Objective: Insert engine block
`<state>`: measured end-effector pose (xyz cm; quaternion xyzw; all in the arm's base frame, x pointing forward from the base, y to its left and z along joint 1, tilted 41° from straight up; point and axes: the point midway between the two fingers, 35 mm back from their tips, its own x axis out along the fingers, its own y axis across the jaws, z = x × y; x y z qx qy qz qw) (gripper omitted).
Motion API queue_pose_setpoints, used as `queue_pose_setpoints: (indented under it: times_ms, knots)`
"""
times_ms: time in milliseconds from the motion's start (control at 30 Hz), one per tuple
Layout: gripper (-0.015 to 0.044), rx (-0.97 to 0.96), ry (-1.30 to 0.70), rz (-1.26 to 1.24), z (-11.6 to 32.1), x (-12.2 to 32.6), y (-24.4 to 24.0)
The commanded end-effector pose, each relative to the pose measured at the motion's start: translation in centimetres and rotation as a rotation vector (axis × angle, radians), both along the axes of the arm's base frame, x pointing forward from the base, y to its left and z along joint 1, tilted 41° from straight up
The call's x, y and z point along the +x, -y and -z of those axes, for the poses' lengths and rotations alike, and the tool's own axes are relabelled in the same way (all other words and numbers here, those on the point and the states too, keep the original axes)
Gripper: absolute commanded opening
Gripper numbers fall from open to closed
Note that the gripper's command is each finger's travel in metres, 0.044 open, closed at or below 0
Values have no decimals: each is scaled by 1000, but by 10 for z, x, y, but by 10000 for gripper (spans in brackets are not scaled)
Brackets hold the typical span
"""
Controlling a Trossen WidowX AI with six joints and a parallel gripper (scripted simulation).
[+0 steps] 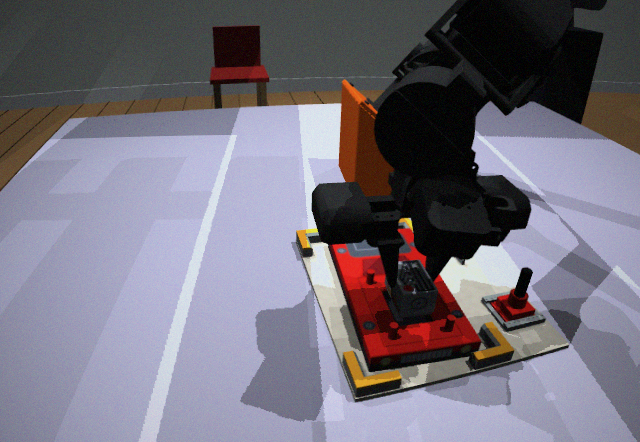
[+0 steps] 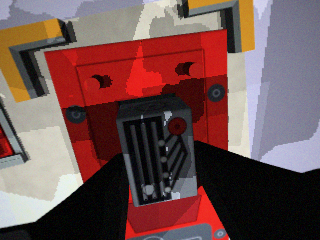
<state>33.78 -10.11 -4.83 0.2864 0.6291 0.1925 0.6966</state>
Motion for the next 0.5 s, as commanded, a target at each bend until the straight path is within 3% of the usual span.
queue_pose_setpoints:
  times_ms: [0, 467]
  knots:
    - [159, 4, -2, 5, 1, 0, -1]
    - [159, 4, -2, 5, 3, 0, -2]
